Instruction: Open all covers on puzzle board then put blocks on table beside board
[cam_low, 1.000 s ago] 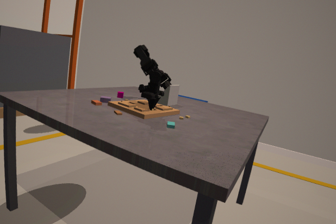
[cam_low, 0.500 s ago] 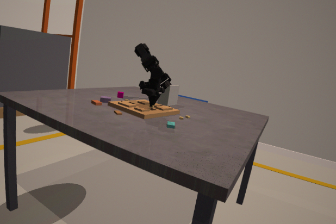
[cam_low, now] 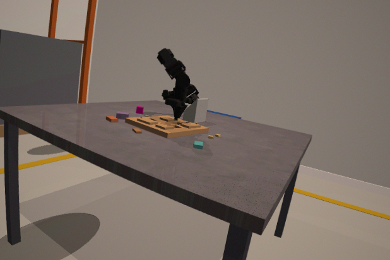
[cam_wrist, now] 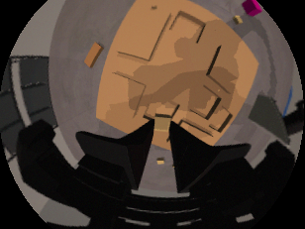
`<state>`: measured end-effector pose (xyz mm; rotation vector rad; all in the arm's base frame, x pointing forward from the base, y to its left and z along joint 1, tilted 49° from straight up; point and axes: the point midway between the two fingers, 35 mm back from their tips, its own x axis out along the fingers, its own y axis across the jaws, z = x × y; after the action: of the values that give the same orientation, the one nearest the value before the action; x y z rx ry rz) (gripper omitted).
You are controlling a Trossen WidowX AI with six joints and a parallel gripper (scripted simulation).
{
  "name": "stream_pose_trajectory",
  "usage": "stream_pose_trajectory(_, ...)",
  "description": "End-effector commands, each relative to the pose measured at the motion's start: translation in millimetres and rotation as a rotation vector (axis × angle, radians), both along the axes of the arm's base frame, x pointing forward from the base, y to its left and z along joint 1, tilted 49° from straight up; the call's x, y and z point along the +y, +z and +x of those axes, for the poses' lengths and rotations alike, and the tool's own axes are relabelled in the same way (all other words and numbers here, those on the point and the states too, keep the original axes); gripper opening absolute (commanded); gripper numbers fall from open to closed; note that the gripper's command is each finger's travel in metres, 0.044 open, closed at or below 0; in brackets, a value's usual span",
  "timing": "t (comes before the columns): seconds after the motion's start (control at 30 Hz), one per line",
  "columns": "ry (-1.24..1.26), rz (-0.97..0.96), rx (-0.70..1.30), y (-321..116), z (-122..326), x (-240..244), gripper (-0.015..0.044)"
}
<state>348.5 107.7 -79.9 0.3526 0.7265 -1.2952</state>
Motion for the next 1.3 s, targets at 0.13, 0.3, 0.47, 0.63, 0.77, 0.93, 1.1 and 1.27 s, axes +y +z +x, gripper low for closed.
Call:
stream_pose_trajectory(0.13,-0.004,0.005,-0.004,12.3,-0.3,14.7,0.0080)
stream_pose_trajectory(0.3,-0.004,0.006,-0.004,21.1,-1.6,24.6,0.0080)
stream_pose_trajectory(0.47,-0.004,0.006,-0.004,30.0,-3.4,34.2,0.0080)
stream_pose_trajectory(0.63,-0.004,0.006,-0.003,36.7,-4.4,37.5,0.0080)
stream_pose_trajectory(0.77,-0.003,0.008,-0.002,50.3,-4.6,30.3,0.0080)
stream_pose_trajectory(0.93,-0.003,0.010,-0.001,67.5,-5.7,20.5,0.0080)
stream_pose_trajectory(1.1,-0.002,0.011,0.000,84.4,-7.8,10.1,0.0080)
stream_pose_trajectory(1.27,-0.001,0.013,0.001,100.6,-11.0,-0.7,0.0080)
